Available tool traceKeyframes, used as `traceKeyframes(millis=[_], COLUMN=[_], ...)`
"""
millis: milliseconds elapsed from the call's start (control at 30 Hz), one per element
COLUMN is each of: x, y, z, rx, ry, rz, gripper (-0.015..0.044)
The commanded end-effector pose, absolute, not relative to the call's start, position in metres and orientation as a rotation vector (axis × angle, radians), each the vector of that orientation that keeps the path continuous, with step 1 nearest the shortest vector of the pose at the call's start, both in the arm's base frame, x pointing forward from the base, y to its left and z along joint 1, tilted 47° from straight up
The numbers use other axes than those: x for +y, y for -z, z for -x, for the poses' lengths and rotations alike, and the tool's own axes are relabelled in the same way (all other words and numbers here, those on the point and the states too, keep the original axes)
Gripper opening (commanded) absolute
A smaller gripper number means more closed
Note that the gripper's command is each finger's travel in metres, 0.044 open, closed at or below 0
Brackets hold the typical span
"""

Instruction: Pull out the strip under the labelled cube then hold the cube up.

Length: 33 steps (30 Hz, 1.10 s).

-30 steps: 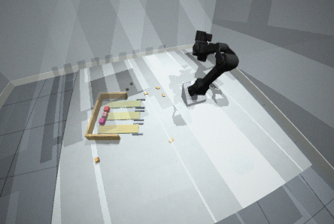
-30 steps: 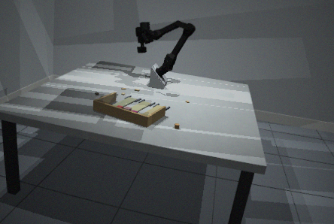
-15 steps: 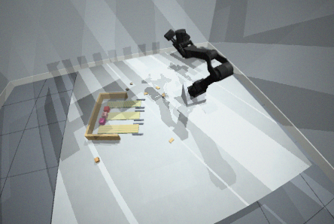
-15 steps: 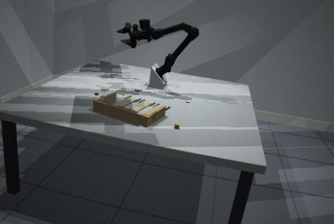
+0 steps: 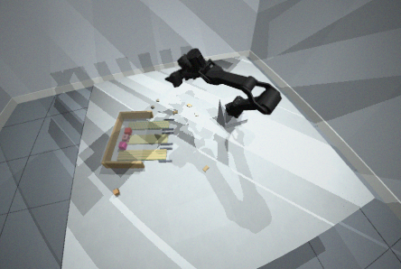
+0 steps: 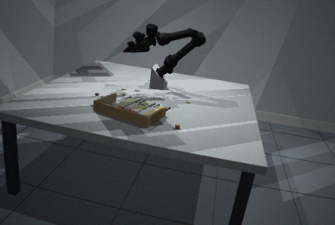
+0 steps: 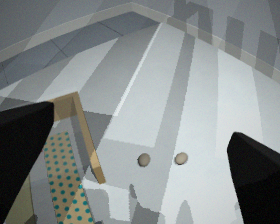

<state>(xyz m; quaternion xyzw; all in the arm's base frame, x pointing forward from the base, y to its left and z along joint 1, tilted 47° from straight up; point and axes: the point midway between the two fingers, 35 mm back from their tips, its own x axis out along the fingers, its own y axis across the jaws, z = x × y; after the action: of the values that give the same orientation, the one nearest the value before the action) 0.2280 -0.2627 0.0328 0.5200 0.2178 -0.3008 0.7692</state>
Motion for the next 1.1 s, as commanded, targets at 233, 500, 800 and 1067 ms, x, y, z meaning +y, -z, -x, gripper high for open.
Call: traceKeyframes(millis=[233,500,800,1067], x=[-0.139,-0.139,-0.139,-0.14], y=[-0.088,-0.088,-0.088,-0.084], z=[-0.3,-0.3,-0.3,-0.31], rx=[0.521,0.521,0.521,0.571], ry=[-0.103,-0.103,-0.103,-0.11], rz=[-0.816,-0.816,-0.816,-0.816], gripper=[0.04,0.04,0.04,0.0295])
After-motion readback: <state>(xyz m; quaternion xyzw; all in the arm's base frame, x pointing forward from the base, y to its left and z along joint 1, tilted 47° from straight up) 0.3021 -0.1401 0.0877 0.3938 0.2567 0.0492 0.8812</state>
